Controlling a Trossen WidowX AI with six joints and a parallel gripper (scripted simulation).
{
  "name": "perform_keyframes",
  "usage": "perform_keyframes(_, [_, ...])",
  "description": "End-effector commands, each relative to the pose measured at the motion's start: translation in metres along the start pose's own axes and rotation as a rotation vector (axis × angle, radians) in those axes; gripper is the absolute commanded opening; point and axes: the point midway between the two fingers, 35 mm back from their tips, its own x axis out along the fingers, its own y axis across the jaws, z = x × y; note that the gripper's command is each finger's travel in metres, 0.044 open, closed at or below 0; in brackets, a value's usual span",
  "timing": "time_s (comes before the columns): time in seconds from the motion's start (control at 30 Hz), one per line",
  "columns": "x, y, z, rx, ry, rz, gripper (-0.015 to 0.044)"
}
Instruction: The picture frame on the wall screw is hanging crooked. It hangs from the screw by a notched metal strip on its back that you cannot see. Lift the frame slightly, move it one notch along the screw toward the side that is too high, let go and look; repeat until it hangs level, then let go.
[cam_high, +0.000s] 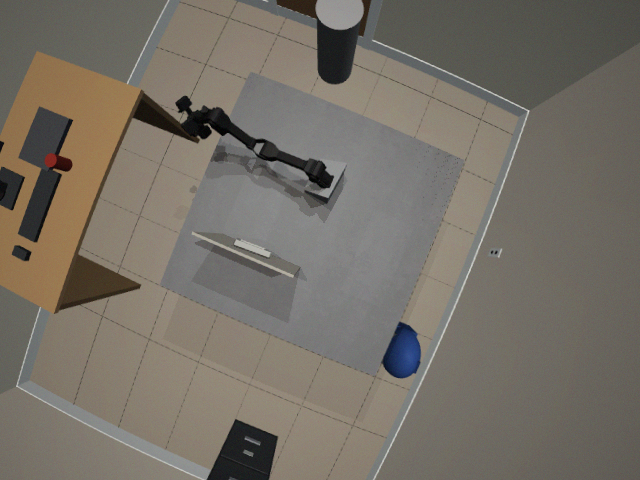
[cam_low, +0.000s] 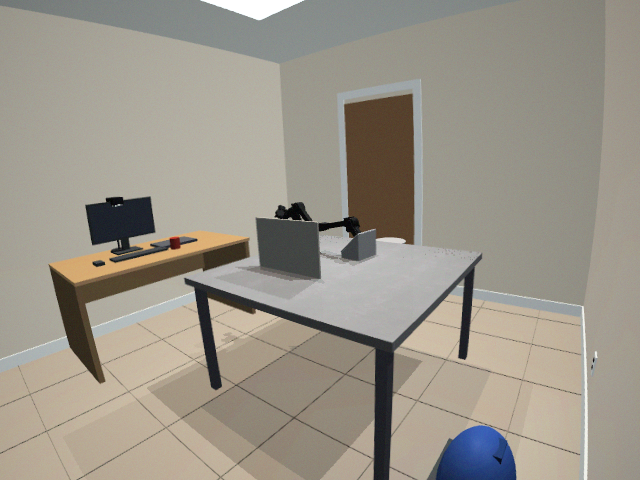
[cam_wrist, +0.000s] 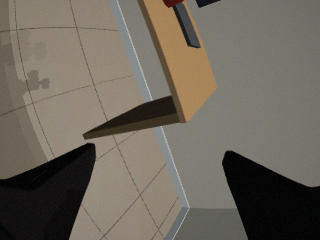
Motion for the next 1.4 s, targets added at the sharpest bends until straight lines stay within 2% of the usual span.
perform_keyframes(0.0, [0.000, -0.001, -0.001, -0.003, 0.002, -0.004, 0.0374])
perform_keyframes(0.13, [-0.013, -0.028, -0.017, -0.068, 0.041, -0.095, 0.0269])
perform_keyframes(0.17, [-0.020, -0.040, -0.024, -0.098, 0.060, -0.136, 0.0260])
perform_keyframes(0.47, [-0.114, -0.148, -0.073, -0.431, 0.300, -0.523, 0.0260])
perform_keyframes(0.7, [-0.213, -0.208, -0.076, -0.720, 0.527, -0.800, 0.0260])
perform_keyframes(1.03, [-0.360, -0.237, -0.016, -1.177, 0.871, -1.186, 0.0260])
perform_keyframes(1.2, [-0.421, -0.219, 0.037, -1.421, 1.036, -1.376, 0.0260])
perform_keyframes(1.37, [-0.464, -0.180, 0.095, -1.662, 1.178, -1.569, 0.0260])
